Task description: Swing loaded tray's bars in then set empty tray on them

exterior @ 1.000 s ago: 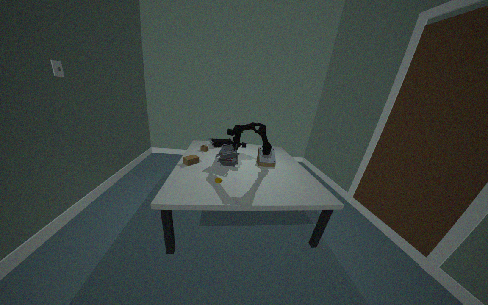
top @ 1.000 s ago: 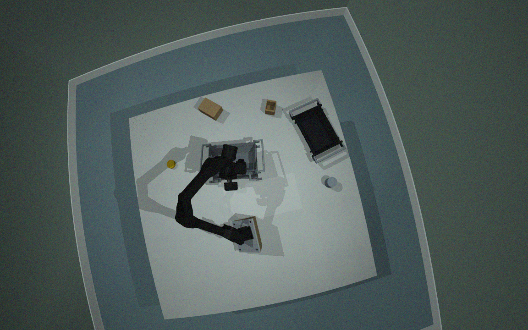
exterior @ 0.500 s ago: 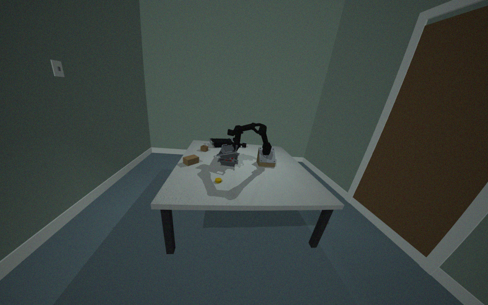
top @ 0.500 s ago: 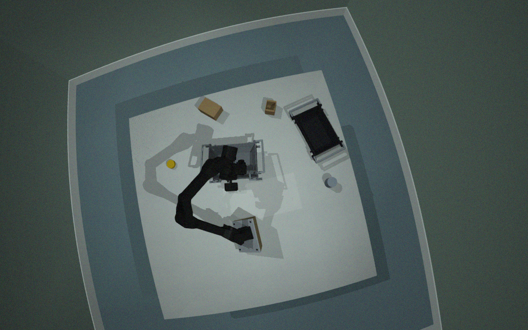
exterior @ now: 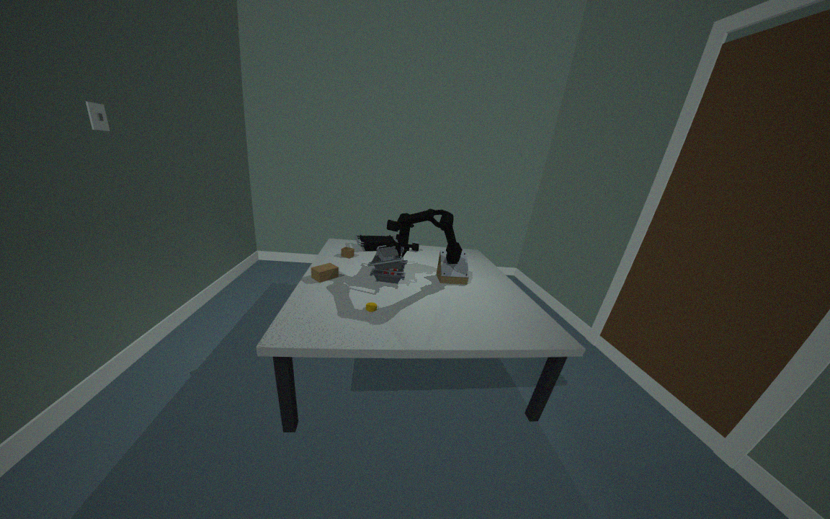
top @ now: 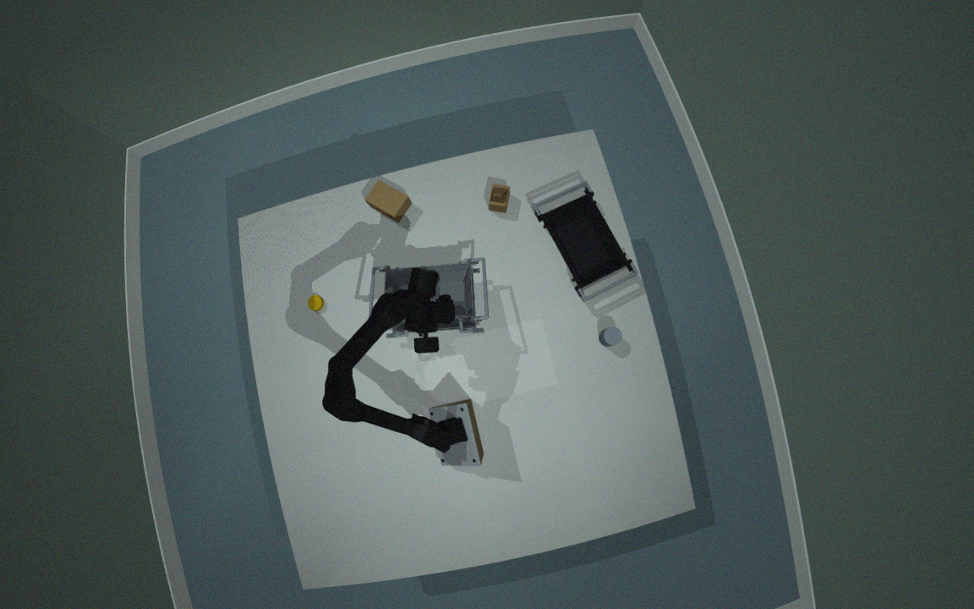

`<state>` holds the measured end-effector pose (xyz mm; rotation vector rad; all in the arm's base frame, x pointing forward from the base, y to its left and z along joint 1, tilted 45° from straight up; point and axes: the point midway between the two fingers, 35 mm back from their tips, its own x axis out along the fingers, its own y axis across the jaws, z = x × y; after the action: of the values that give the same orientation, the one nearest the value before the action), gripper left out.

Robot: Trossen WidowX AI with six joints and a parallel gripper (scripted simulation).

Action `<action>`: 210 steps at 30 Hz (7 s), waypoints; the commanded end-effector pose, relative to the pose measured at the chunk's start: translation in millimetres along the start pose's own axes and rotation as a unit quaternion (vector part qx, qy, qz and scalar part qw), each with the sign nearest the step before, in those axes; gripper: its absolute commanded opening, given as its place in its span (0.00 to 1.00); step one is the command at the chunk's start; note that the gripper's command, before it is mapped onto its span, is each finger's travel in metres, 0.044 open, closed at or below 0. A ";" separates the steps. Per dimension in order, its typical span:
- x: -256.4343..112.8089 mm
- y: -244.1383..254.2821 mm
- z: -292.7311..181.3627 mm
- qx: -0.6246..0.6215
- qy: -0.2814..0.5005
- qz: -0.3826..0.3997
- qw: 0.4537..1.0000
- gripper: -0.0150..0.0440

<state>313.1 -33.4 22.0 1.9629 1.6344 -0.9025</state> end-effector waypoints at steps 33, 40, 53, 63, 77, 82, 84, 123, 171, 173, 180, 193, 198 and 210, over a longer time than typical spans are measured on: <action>0.5 -0.3 -0.1 0.000 0.000 0.000 1.000 0.25; 9.5 -6.3 -0.9 0.002 0.001 -0.008 1.000 0.25; 12.4 -8.4 -1.1 0.003 0.001 -0.011 1.000 0.25; 12.4 -8.4 -1.1 0.003 0.001 -0.011 1.000 0.25; 12.4 -8.4 -1.1 0.003 0.001 -0.011 1.000 0.25; 12.4 -8.4 -1.1 0.003 0.001 -0.011 1.000 0.25; 12.4 -8.4 -1.1 0.003 0.001 -0.011 1.000 0.25; 19.7 -11.7 -1.0 0.003 0.001 -0.011 1.000 0.25; 15.6 -6.6 0.2 -0.002 0.000 0.001 1.000 0.25; 18.7 -8.6 -0.1 0.000 0.001 -0.002 1.000 0.25; 27.3 -14.5 -0.9 0.003 0.001 -0.011 1.000 0.25; 27.3 -14.5 -0.9 0.003 0.001 -0.011 1.000 0.25; 27.3 -14.5 -0.9 0.003 0.001 -0.011 1.000 0.25; 27.3 -14.5 -0.9 0.003 0.001 -0.011 1.000 0.25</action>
<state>308.1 -18.2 7.3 1.9645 1.6255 -0.8926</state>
